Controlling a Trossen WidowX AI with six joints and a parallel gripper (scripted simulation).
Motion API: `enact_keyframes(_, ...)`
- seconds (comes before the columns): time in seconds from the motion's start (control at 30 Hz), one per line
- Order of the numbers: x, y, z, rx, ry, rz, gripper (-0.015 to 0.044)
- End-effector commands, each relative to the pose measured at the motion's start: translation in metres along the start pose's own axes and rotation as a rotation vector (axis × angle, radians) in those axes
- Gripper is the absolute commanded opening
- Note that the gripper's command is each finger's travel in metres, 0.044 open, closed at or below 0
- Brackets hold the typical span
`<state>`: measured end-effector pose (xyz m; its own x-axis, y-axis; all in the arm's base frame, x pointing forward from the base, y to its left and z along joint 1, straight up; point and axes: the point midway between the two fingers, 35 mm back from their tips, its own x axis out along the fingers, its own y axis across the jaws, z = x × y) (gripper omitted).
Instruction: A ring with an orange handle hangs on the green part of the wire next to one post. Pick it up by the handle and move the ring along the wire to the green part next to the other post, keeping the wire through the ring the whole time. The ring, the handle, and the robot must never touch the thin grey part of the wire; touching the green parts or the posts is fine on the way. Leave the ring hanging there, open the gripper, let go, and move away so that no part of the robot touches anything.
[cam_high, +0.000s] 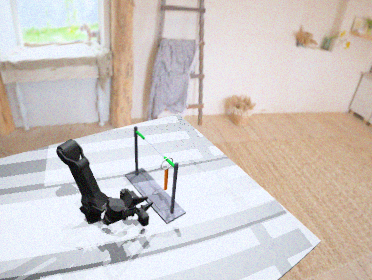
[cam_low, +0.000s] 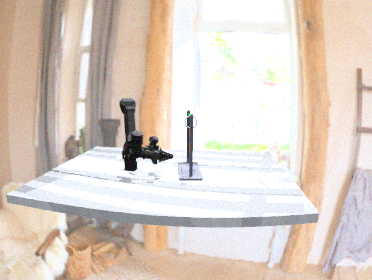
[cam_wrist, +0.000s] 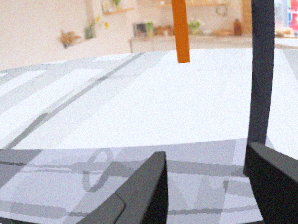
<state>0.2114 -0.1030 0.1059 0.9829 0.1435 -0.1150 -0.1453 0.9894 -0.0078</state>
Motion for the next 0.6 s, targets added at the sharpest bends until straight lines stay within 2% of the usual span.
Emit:
enact_keyframes(0.0,0.012,-0.002,0.015,-0.009,-0.004,-0.01,0.016)
enact_keyframes(0.27,0.031,0.005,0.043,-0.001,-0.034,-0.024,0.016)
enact_keyframes(0.57,0.036,0.004,0.045,-0.001,-0.035,-0.024,0.016)
